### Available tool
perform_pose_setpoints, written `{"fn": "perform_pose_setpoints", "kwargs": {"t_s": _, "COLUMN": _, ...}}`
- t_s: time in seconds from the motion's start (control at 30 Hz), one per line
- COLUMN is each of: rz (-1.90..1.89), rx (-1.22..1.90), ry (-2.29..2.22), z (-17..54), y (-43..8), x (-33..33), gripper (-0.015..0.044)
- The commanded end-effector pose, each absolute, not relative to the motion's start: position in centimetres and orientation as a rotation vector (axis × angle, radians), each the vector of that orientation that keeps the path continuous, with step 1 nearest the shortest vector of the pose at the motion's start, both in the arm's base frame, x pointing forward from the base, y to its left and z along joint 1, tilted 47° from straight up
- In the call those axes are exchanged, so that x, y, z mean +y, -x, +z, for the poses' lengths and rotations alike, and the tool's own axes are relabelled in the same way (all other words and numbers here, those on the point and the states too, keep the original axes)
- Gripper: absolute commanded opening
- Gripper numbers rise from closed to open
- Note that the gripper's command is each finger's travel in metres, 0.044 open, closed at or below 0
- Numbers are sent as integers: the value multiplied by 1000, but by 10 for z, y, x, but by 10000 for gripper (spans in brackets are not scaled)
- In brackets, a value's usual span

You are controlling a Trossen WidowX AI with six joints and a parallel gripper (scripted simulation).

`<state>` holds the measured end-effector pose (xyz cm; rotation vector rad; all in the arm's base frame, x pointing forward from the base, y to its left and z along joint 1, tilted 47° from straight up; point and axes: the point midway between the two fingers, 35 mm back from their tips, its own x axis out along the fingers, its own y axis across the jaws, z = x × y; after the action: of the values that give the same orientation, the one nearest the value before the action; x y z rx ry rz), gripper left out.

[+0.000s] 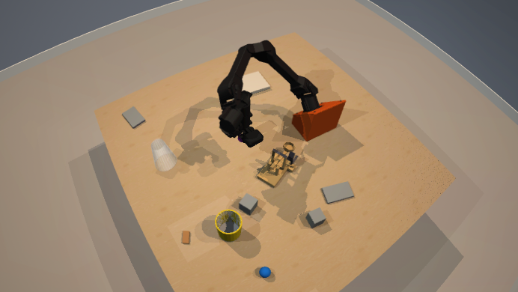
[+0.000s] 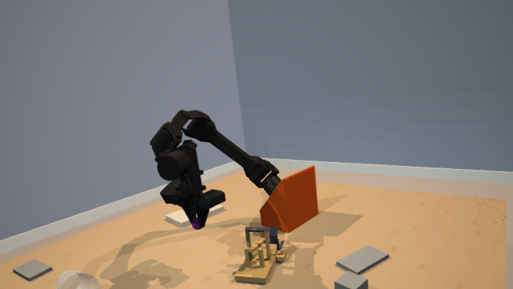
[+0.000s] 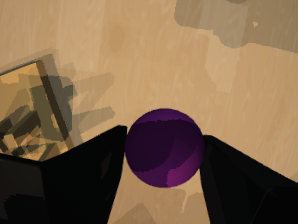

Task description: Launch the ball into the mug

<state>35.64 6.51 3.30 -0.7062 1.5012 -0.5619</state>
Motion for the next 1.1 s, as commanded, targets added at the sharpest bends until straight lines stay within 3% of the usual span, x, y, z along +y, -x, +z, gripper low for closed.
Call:
{"fn": "perform_pose_setpoints", "kwargs": {"t_s": 0.0, "rz": -525, "rx": 1570, "ry": 749, "z": 13, "y": -330, "x": 79, "gripper": 0}}
{"fn": "perform_pose_setpoints", "kwargs": {"t_s": 0.67, "rz": -474, "rx": 1908, "ry": 973, "z": -49, "y": -187, "x": 89, "gripper": 0}}
{"fn": "perform_pose_setpoints", "kwargs": {"t_s": 1.07, "rz": -476, "rx": 1917, "ry": 982, "z": -59, "y": -183, "x": 77, "gripper": 0}}
